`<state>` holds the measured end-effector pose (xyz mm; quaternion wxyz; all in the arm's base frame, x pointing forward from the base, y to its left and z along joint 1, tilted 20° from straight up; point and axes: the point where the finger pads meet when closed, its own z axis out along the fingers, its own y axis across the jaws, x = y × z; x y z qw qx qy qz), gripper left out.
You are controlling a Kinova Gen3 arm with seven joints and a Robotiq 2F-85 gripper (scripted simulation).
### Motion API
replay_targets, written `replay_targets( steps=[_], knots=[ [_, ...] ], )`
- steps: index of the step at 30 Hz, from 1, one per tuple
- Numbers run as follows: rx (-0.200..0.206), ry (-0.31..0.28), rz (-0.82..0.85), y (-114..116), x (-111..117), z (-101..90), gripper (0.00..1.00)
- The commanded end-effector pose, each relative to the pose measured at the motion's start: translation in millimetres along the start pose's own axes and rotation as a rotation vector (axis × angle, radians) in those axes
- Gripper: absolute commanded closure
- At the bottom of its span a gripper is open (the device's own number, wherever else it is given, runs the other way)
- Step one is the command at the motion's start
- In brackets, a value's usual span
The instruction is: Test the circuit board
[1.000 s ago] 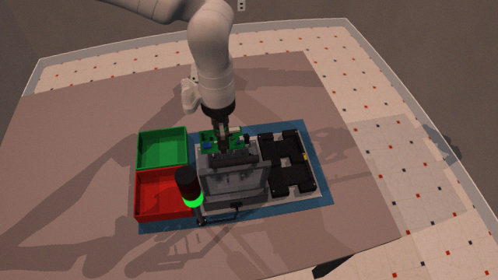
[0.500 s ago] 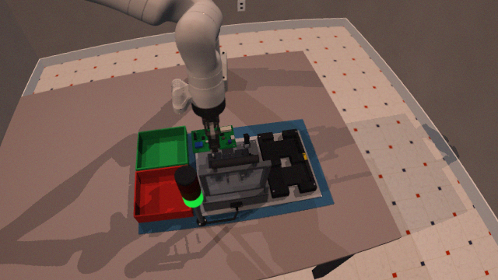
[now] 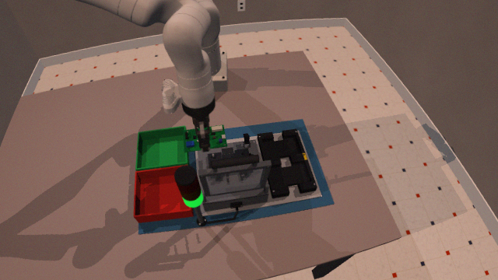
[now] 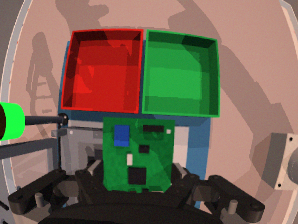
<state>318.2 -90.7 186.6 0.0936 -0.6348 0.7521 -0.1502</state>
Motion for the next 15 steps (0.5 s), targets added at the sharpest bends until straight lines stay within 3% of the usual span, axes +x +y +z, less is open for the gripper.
replay_targets(
  steps=[1, 15],
  knots=[
    [-0.003, -0.001, 0.013, 4, 7, 1.9, 0.23],
    [-0.003, -0.001, 0.013, 14, 26, 7.6, 0.23]
  ],
)
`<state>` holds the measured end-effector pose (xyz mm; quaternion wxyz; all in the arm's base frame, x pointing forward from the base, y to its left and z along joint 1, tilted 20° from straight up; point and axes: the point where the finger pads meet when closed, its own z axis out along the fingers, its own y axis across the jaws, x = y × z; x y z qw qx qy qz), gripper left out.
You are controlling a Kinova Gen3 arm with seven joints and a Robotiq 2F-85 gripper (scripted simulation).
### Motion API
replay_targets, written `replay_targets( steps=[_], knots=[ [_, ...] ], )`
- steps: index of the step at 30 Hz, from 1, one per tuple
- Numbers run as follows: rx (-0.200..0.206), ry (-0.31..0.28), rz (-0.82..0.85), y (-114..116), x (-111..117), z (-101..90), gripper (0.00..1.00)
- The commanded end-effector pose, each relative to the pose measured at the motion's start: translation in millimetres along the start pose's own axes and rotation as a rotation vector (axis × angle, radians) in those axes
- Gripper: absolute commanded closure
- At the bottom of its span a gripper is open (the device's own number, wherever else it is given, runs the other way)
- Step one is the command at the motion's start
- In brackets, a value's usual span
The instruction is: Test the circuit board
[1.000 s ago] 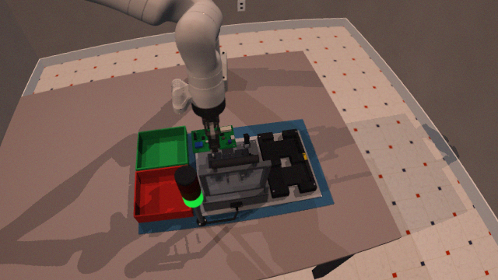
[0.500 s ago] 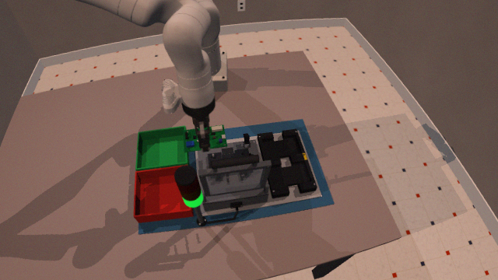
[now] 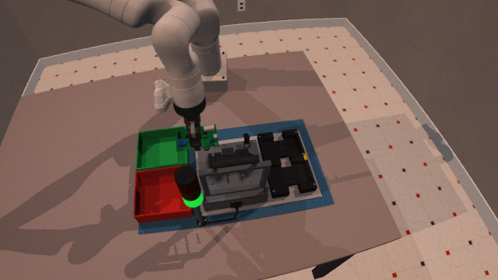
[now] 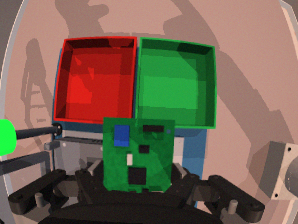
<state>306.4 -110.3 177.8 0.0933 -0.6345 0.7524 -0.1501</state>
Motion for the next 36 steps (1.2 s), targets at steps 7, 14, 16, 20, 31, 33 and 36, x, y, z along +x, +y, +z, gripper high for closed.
replay_targets(
  steps=[7, 14, 16, 20, 31, 33, 36],
  knots=[
    [-0.003, -0.001, 0.012, 8, 15, 4.5, 0.23],
    [-0.003, -0.001, 0.012, 12, 23, 6.7, 0.23],
    [-0.003, -0.001, 0.012, 14, 26, 7.6, 0.23],
    [-0.003, -0.001, 0.012, 17, 32, 9.5, 0.23],
    [-0.003, -0.001, 0.012, 24, 45, 13.5, 0.23],
    [-0.003, -0.001, 0.012, 26, 48, 14.4, 0.23],
    [-0.003, -0.001, 0.012, 28, 52, 15.7, 0.23]
  ],
)
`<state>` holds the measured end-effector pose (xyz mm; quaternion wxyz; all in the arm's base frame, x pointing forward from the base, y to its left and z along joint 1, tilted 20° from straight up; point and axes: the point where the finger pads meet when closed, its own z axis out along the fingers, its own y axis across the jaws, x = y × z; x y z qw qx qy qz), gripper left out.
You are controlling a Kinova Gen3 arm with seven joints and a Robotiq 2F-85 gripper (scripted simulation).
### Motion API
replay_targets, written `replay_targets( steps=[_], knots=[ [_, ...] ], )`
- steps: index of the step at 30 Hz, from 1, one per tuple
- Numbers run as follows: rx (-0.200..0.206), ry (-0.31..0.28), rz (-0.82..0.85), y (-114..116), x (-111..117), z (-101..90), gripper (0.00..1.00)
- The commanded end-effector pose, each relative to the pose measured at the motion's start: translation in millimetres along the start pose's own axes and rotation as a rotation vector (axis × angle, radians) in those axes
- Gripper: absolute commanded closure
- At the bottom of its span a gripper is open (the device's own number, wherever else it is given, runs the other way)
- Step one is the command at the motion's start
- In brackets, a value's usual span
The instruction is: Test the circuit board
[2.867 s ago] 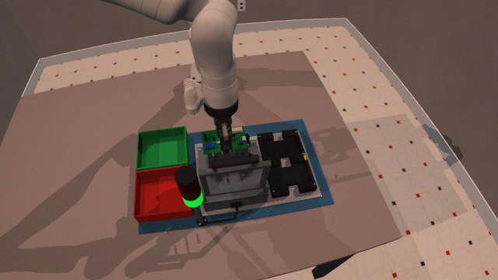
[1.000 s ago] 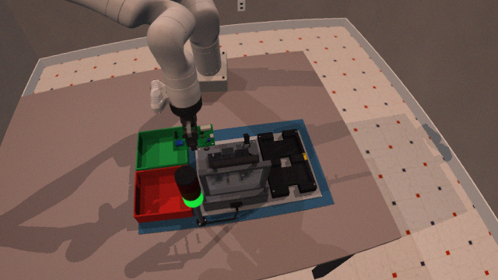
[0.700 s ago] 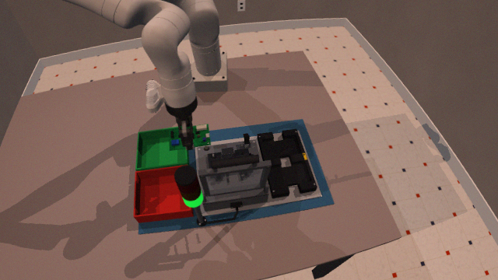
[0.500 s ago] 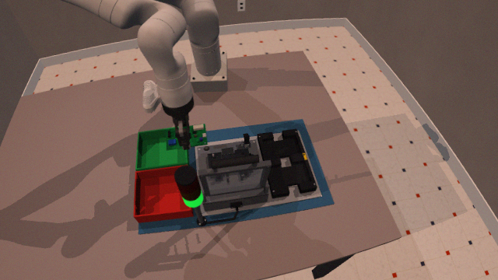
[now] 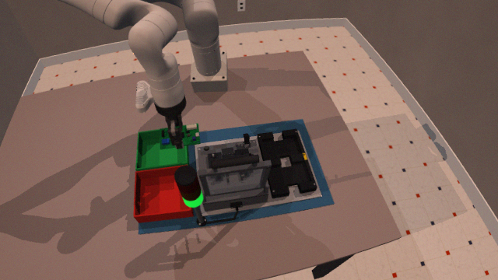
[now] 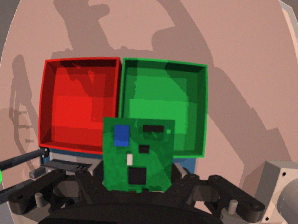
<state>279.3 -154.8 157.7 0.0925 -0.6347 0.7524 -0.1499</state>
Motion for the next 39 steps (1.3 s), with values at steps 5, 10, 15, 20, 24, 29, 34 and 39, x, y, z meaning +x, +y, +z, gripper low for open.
replay_targets(
  steps=[5, 10, 15, 20, 24, 29, 34, 39],
  knots=[
    [-0.001, -0.002, 0.013, 7, 11, 3.2, 0.23],
    [-0.001, -0.002, 0.013, 9, 16, 4.5, 0.23],
    [-0.001, -0.002, 0.013, 13, 22, 6.7, 0.23],
    [-0.001, -0.002, 0.013, 16, 29, 8.8, 0.23],
    [-0.001, -0.002, 0.013, 18, 32, 9.6, 0.23],
    [-0.001, -0.002, 0.013, 21, 38, 11.6, 0.23],
    [-0.001, -0.002, 0.013, 24, 44, 13.4, 0.23],
    [-0.001, -0.002, 0.013, 27, 50, 15.2, 0.23]
  ],
)
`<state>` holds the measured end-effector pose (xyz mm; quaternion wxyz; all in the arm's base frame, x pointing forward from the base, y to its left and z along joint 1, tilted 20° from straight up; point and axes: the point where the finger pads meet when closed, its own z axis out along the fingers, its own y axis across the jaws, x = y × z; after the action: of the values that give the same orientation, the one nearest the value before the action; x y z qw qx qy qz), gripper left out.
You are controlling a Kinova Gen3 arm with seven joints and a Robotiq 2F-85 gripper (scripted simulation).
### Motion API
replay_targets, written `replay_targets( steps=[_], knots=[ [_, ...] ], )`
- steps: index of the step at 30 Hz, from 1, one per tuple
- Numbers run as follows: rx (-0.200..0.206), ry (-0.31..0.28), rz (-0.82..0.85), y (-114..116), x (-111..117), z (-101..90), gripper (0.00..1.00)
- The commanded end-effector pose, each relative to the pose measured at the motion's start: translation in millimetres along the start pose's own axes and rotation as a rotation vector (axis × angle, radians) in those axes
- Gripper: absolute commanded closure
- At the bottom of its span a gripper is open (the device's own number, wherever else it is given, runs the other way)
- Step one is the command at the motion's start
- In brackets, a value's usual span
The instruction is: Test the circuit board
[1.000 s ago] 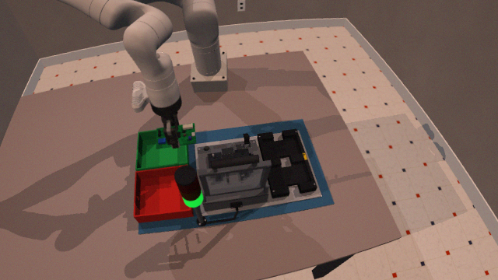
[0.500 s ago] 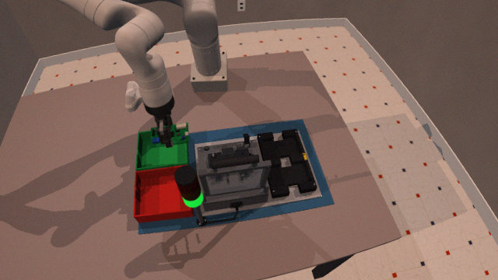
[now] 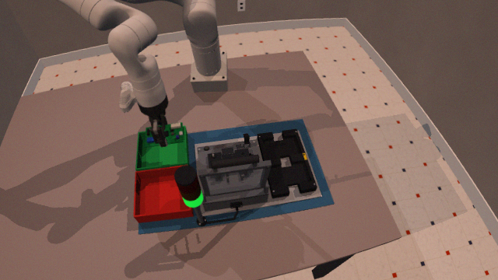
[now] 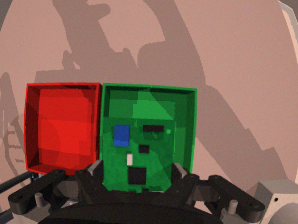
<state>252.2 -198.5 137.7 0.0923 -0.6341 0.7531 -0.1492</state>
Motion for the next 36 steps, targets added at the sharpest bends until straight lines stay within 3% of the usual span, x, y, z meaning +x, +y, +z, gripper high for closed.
replay_targets(
  steps=[1, 36],
  knots=[
    [0.000, -0.002, 0.011, 2, 3, 0.6, 0.23],
    [0.000, -0.002, 0.011, 13, 23, 6.9, 0.23]
  ],
)
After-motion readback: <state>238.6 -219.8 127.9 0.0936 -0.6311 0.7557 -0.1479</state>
